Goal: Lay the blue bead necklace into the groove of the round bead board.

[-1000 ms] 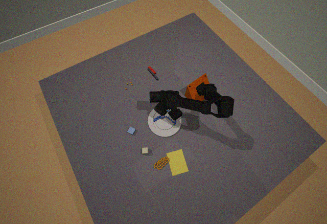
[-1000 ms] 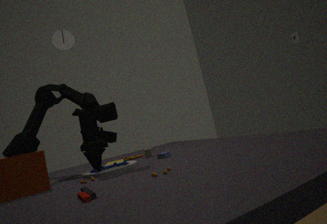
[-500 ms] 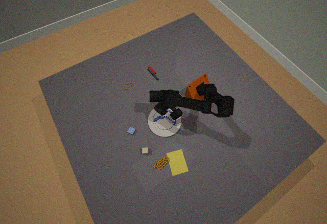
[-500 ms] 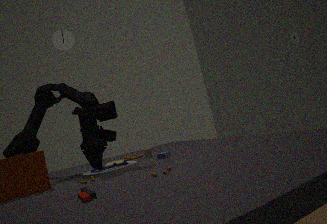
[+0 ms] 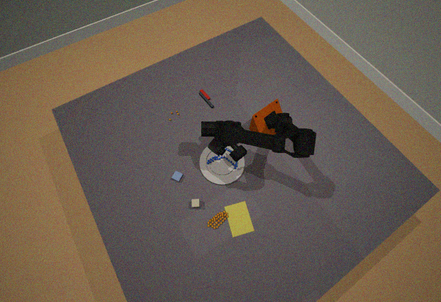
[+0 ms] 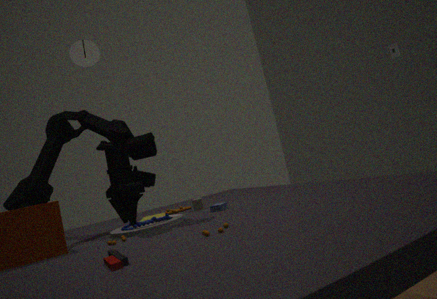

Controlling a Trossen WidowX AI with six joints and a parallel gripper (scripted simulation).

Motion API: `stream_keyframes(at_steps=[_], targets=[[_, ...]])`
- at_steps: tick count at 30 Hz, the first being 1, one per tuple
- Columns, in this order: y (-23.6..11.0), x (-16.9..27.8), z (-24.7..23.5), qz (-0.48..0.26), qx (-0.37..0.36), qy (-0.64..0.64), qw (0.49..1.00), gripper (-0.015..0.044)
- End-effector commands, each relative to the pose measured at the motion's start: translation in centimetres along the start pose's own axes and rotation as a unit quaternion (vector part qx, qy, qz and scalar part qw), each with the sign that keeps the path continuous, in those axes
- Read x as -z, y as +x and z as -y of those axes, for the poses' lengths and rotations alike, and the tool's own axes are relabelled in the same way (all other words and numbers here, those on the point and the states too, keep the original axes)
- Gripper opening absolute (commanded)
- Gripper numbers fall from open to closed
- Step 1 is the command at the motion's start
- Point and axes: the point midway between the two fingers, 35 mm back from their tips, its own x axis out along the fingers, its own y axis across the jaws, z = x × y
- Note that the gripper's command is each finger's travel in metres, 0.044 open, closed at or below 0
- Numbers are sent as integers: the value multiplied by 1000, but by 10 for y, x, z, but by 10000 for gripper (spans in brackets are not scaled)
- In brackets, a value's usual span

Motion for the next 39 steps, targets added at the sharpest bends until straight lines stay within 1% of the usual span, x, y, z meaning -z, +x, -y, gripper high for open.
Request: stream_keyframes(at_steps=[1,7,8,13,14,15,18,39], targets=[[-22,-10,0,4,4,-57,998,282],[-26,-11,0,4,4,-68,998,125],[-26,-11,0,4,4,-68,998,120],[-11,-11,0,4,4,-69,998,120],[-10,-11,0,4,4,-69,998,120],[-19,-12,0,5,7,-69,998,120],[-17,-12,0,5,6,-69,998,120],[14,-11,0,4,3,-69,998,120]])
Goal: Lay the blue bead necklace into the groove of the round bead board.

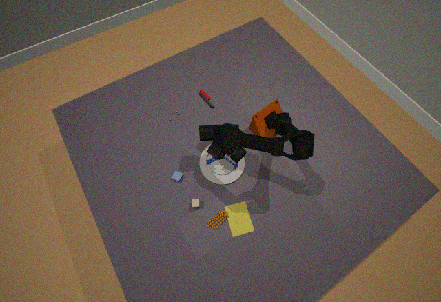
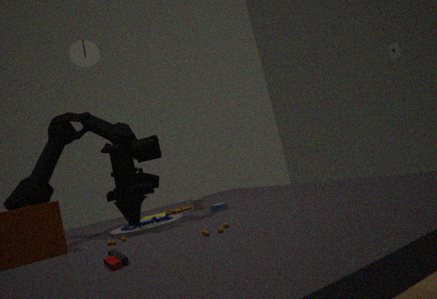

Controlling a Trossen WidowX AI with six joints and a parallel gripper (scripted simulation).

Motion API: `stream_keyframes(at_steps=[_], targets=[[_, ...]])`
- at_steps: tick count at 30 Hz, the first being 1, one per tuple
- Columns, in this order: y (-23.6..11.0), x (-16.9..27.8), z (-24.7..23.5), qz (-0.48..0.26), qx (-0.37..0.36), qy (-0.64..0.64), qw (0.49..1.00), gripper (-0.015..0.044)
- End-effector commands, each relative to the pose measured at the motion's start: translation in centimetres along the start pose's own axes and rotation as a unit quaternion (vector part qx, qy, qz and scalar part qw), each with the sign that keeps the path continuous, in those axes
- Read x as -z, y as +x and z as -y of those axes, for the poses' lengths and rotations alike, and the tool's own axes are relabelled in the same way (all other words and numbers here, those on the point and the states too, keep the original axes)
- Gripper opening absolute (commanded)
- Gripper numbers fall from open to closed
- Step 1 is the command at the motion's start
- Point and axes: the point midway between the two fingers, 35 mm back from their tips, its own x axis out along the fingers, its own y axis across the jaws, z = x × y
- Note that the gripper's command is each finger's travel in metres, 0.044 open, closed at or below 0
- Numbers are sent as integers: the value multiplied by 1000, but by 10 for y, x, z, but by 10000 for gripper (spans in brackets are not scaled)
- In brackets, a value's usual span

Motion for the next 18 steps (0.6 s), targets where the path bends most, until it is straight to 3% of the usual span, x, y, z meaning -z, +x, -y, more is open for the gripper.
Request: stream_keyframes(at_steps=[1,3,8,18], targets=[[6,1,0,0,-3,4,1000,120],[6,1,0,0,-3,4,1000,120],[3,1,0,-1,-1,1,1000,0],[3,1,0,-1,-1,1,1000,0]])
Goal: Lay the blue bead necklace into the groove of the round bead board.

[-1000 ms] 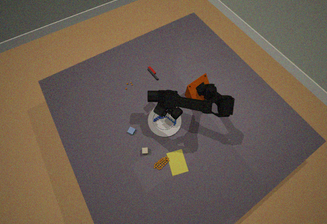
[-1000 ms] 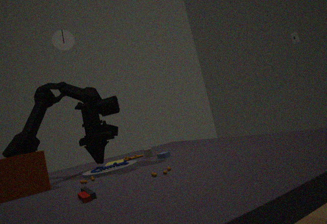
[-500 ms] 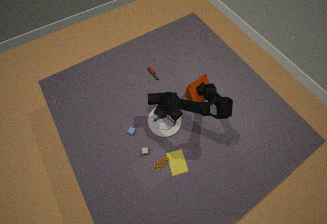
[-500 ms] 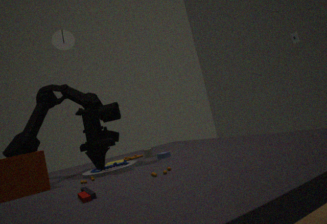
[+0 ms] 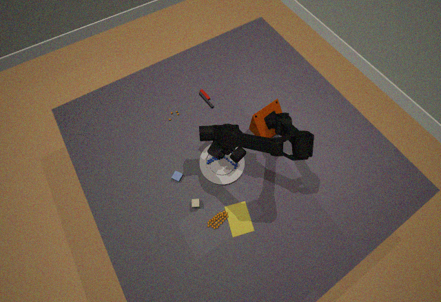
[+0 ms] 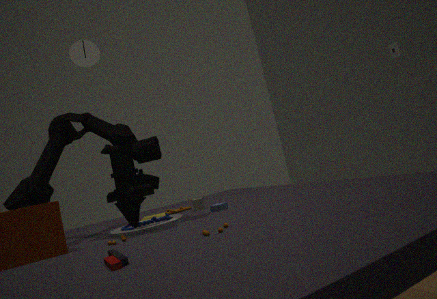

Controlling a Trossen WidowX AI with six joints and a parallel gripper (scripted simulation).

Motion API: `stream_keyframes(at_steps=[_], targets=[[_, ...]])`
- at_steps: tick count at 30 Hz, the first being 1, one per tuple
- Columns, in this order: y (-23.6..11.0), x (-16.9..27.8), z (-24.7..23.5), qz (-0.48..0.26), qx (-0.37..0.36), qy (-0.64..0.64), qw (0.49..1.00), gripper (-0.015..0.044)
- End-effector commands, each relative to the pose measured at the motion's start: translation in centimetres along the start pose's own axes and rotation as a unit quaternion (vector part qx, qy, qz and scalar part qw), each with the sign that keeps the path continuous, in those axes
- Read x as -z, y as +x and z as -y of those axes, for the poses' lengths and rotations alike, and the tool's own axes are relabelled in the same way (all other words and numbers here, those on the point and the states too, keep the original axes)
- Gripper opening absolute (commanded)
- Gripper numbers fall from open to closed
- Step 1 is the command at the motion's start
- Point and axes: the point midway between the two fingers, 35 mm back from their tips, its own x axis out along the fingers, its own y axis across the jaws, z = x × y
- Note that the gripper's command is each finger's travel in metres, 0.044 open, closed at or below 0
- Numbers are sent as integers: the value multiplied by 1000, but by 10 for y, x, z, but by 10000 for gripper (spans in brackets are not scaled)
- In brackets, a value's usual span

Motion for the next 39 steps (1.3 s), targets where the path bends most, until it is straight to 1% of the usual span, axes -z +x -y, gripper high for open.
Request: stream_keyframes(at_steps=[1,17,24,30,39], targets=[[0,0,0,0,0,0,1000,0],[0,0,0,0,0,0,1000,0],[-6,0,0,0,-2,3,1000,0],[-6,6,11,0,-1,3,1000,0],[-4,6,11,0,-2,3,1000,0]])
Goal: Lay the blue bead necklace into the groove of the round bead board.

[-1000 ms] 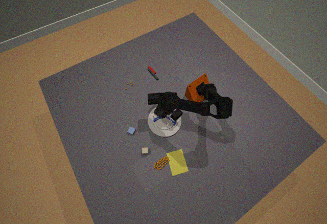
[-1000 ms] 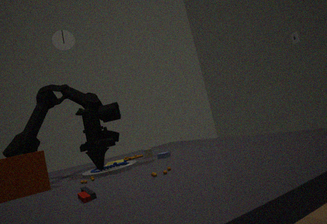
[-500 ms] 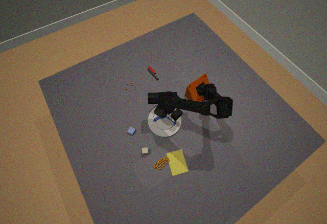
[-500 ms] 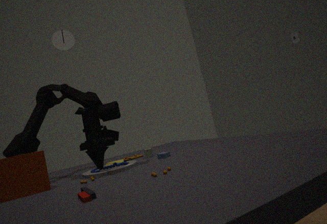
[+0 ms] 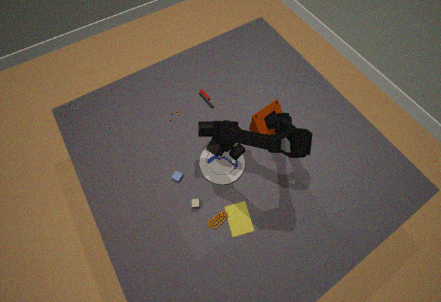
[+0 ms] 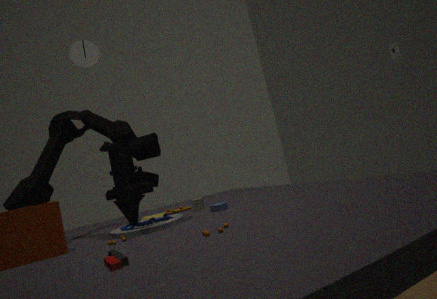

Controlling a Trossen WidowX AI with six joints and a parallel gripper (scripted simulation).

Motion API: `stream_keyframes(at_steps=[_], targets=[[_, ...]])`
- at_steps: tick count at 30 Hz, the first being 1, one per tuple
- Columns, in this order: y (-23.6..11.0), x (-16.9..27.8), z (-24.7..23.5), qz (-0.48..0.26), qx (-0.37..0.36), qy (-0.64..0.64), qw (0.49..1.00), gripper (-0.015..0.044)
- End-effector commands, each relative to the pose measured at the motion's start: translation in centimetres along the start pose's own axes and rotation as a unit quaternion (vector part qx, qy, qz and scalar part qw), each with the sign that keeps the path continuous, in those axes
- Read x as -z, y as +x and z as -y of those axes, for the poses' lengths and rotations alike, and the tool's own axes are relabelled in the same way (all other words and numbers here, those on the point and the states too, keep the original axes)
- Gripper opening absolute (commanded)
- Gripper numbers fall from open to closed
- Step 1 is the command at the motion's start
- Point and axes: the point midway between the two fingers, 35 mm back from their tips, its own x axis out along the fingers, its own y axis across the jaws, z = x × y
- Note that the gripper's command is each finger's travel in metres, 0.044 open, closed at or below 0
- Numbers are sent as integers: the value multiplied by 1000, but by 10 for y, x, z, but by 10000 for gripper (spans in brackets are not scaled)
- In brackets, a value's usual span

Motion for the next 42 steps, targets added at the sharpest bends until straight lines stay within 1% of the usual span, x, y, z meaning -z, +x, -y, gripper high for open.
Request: stream_keyframes(at_steps=[1,7,23,24,42], targets=[[4,1,1,-2,0,-1,1000,0],[9,1,1,-2,0,-1,1000,0],[1,1,1,-2,0,-1,1000,420],[4,1,1,-2,0,-1,1000,440],[0,1,1,-2,0,-1,1000,440]])
